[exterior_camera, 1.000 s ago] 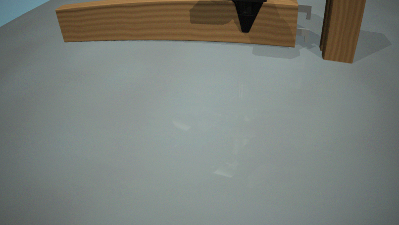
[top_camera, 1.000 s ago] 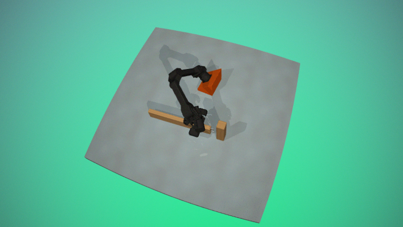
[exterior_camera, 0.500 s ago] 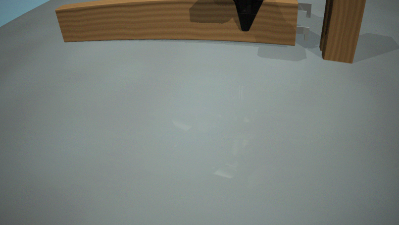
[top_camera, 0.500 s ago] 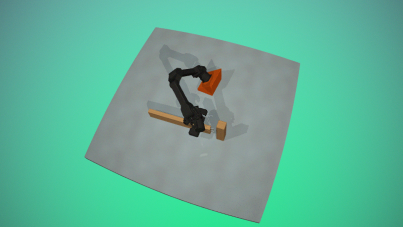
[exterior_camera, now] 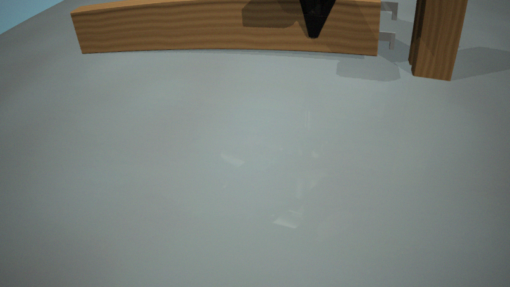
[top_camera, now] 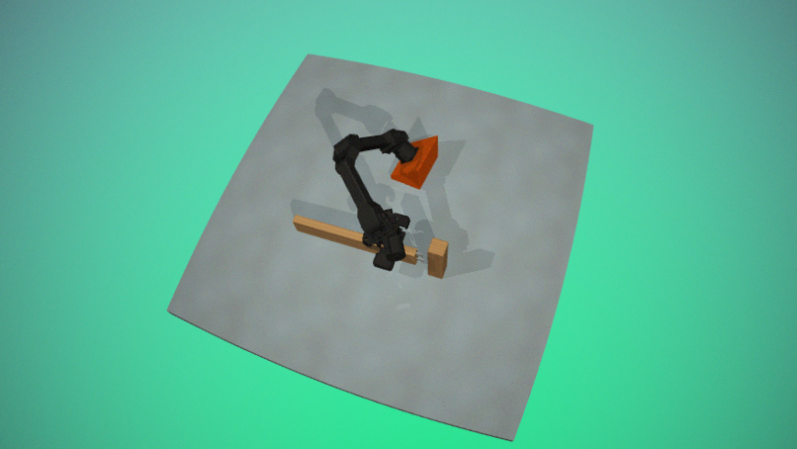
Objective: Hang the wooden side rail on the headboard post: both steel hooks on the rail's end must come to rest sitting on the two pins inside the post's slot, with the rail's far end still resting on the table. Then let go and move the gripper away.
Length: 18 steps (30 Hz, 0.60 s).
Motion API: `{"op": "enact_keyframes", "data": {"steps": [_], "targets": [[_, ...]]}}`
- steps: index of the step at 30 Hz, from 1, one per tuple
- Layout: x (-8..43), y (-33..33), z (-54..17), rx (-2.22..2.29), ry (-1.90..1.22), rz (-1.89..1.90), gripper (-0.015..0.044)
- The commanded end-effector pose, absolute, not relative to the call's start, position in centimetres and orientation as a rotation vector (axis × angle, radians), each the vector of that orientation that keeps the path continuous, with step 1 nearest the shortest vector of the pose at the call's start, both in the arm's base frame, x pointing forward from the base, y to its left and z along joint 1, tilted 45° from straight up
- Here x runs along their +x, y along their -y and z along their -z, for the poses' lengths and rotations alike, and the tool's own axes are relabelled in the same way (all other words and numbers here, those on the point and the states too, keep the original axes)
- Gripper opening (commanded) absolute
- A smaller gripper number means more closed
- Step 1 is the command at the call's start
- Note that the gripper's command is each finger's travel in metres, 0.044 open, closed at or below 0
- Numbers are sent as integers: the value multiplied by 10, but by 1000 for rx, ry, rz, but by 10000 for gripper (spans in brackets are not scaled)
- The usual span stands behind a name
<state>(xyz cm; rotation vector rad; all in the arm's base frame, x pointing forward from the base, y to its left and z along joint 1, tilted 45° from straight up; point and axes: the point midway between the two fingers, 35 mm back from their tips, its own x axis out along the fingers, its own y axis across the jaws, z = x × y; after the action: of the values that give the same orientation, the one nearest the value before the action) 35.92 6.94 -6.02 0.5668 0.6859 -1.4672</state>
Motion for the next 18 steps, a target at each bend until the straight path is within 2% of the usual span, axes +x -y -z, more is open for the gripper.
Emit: {"op": "enact_keyframes", "data": {"steps": [1, 18], "targets": [[360, -74, 58, 568, -687, 1458, 0], [360, -76, 56, 568, -687, 1458, 0]]}}
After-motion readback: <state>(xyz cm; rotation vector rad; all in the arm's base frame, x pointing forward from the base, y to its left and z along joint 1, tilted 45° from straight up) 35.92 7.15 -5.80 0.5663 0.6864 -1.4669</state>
